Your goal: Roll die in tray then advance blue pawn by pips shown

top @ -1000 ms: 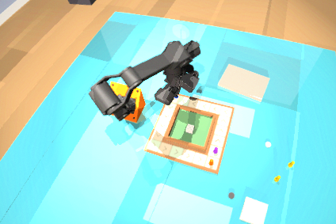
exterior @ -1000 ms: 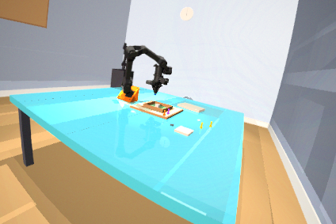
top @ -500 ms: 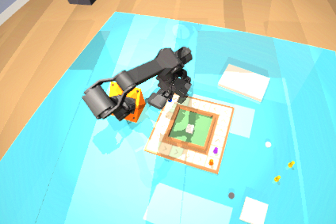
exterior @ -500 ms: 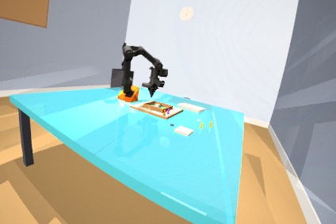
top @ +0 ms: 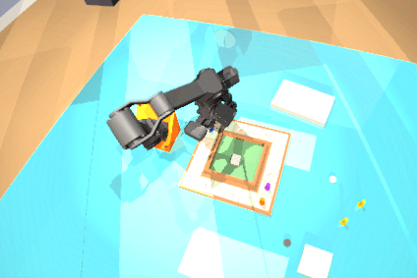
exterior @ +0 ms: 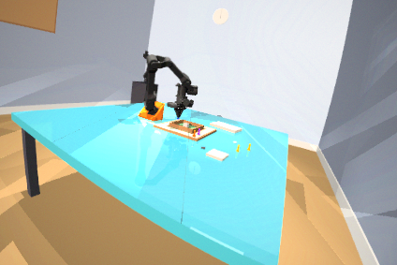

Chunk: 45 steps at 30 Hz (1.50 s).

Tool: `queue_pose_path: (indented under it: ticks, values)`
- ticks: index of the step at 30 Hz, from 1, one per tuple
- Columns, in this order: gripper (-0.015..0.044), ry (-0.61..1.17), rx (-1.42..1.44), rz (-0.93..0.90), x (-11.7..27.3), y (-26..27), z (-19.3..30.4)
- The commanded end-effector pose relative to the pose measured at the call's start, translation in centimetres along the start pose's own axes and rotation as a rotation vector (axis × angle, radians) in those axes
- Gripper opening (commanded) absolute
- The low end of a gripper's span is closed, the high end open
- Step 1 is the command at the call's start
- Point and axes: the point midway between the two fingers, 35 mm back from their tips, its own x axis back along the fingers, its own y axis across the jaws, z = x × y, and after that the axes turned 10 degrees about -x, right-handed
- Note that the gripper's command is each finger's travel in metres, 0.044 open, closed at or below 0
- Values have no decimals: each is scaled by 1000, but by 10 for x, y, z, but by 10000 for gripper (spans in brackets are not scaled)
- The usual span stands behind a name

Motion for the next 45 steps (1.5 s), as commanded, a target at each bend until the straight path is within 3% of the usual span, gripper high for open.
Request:
queue_pose_path:
  ticks: [1,10,20,24,27,32,38,45]
  values:
    - [0,1,11,13,-7,-3,2]
    - [0,0,11,13,-19,-3,2]
    - [263,-1,-1,-2,-10,0,-1]
    - [368,2,10,8,29,2,-1]
    - [440,2,12,11,37,1,0]
    - [440,3,32,17,49,-3,-4]
    - [440,12,194,62,108,-52,-32]
    - [440,13,199,63,110,-54,-33]
